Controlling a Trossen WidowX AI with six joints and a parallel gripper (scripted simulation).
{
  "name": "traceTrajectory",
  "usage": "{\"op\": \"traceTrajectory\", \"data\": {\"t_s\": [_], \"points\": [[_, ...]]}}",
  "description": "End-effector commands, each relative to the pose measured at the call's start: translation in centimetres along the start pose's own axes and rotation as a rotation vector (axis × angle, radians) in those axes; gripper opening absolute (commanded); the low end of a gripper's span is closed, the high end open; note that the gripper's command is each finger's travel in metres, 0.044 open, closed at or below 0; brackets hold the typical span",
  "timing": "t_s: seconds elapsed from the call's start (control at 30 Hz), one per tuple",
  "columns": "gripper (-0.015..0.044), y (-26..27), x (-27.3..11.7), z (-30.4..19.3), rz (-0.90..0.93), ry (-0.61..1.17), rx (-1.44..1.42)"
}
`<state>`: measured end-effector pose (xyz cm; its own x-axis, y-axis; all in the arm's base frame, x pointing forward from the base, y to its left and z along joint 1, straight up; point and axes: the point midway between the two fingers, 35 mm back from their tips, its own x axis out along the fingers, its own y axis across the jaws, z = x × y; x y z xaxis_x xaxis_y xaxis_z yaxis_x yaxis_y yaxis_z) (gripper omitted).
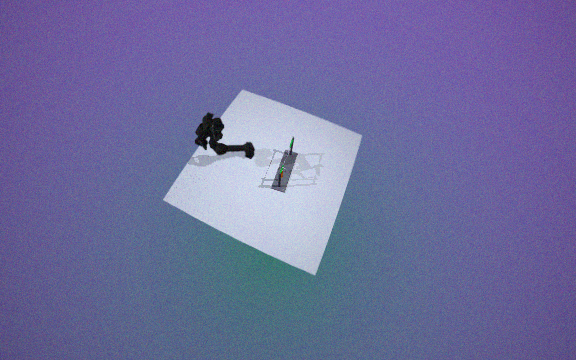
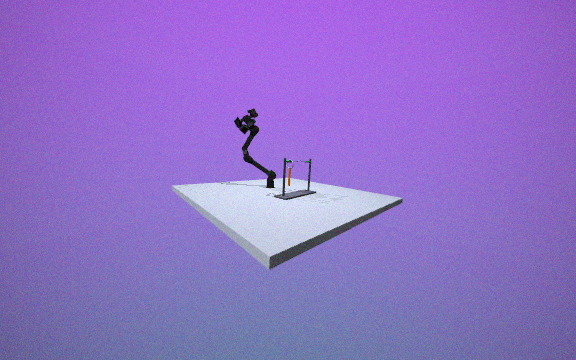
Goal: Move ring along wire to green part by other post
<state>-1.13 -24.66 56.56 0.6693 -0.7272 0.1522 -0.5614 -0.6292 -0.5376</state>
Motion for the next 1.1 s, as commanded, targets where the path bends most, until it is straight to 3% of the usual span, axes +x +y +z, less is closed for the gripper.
{"op": "traceTrajectory", "data": {"t_s": [0.0, 0.27, 0.67, 1.07], "points": [[0.0374, -0.1, -0.1, 0.0, 0.002, 0.004, -0.006], [0.0164, -4.5, -3.4, -1.8, 0.146, 0.263, -0.422], [0.016, -15.7, -6.3, 0.4, 0.469, 0.654, -1.307], [0.016, -23.5, -1.9, 9.6, 0.72, 0.881, -2.16]]}}
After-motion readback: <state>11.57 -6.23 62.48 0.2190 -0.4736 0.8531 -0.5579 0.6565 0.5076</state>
